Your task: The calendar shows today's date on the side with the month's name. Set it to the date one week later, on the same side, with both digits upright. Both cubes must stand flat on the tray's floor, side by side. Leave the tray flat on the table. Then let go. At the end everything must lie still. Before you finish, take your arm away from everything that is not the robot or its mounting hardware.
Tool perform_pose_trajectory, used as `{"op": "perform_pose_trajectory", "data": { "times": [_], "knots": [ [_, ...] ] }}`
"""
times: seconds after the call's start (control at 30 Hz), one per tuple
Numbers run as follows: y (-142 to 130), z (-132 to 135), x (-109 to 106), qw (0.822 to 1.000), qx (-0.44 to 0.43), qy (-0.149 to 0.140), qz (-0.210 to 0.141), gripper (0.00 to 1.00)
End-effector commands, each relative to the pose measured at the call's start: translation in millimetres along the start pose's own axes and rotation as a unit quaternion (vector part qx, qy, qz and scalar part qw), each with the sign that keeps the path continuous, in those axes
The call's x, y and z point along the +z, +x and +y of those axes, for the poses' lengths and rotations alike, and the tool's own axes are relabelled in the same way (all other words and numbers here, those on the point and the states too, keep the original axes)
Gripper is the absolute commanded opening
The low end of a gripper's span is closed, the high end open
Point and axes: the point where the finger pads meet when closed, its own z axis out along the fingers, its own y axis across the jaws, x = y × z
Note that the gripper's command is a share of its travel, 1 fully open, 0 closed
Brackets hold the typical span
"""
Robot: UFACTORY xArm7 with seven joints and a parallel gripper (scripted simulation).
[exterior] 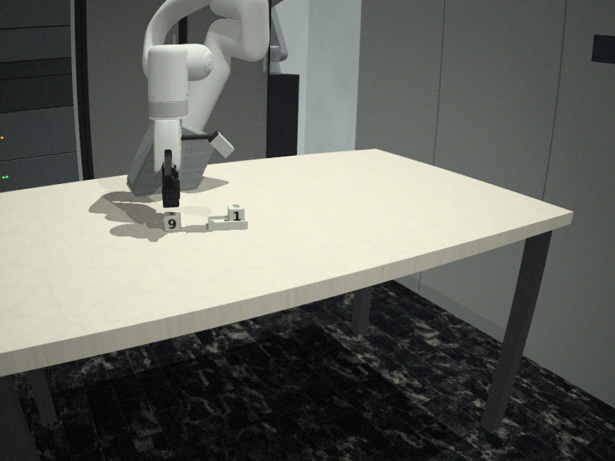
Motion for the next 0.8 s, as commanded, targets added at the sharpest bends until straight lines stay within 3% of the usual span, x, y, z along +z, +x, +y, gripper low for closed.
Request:
{"op": "perform_pose_trajectory", "data": {
  "times": [0.0,0.77],
  "knots": [
    [-0.8,2.1,4.9,1.000,0.000,-0.002,-0.001,0.49],
    [-0.6,2.6,13.3,1.000,0.000,-0.002,-0.001,0.49]
  ]
}}
